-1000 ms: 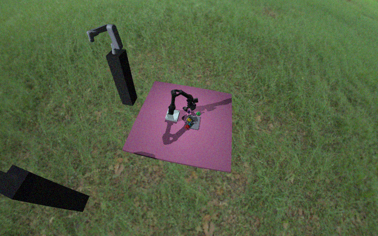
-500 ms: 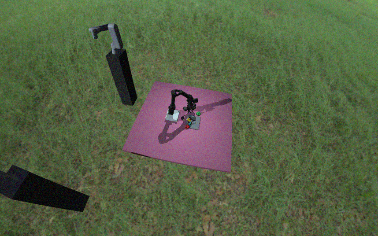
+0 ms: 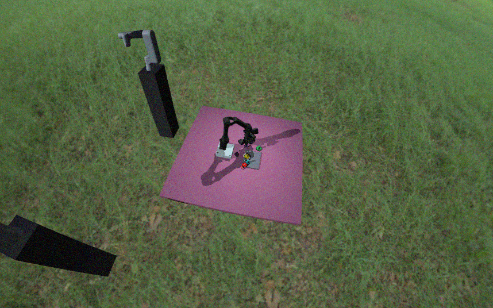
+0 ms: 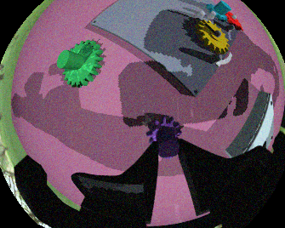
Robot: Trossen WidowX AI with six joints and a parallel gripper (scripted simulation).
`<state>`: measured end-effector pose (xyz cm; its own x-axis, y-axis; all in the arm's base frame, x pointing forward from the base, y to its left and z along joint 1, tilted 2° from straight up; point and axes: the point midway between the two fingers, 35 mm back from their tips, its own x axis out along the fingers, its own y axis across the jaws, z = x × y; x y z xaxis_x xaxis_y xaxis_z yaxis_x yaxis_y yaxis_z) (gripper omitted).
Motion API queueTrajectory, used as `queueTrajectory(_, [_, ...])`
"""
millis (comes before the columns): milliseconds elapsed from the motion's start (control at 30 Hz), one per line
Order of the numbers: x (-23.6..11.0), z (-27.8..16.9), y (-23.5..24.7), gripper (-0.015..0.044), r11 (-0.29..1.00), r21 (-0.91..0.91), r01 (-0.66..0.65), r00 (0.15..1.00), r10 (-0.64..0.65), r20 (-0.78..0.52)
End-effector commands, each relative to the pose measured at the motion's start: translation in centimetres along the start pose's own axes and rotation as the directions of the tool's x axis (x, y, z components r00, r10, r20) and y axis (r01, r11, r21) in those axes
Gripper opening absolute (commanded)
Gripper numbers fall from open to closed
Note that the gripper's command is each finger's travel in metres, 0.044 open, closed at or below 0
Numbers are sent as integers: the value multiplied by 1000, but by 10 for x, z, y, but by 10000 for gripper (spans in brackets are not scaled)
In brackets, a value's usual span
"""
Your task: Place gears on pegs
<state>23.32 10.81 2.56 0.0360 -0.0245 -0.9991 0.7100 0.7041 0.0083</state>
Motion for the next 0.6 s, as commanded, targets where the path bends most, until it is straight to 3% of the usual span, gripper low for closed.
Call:
queueTrajectory(0, [-11, 1, 5, 0, 1000, 5, -10, 1000, 10, 3])
queueTrajectory(567, [-52, 4, 10, 0, 1000, -6, -16, 1000, 16, 7])
